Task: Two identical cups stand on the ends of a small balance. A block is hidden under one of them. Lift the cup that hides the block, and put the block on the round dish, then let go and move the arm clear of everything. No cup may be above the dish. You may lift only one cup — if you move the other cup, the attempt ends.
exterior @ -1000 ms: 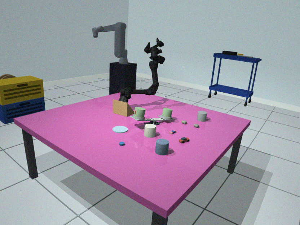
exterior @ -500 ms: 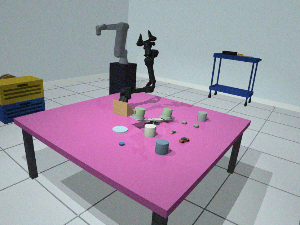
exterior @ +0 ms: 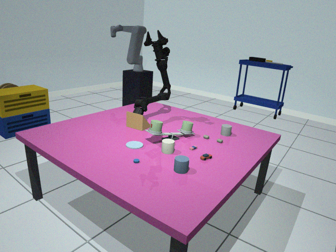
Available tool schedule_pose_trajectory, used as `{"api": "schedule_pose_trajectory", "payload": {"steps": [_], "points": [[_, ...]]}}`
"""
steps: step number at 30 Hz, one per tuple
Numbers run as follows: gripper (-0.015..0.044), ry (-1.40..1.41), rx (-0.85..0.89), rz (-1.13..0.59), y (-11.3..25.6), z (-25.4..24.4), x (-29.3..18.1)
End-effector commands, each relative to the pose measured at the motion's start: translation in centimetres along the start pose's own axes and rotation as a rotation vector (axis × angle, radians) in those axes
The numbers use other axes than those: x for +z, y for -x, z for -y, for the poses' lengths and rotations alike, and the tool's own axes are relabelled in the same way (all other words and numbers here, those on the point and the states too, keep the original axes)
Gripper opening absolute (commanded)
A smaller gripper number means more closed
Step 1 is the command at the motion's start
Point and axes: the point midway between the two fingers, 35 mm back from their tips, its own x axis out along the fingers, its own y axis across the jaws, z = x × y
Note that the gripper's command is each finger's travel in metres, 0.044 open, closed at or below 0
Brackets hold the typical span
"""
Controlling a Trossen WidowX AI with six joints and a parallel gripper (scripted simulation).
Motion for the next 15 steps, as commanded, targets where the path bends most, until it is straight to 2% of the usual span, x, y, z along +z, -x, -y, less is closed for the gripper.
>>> {"api": "schedule_pose_trajectory", "payload": {"steps": [1, 15], "points": [[0.044, 0.011, 0.077, -0.113, -0.9, -1.4, -3.6], [0.044, 0.021, 0.379, -0.483, -0.4, -7.5, -15.2]]}}
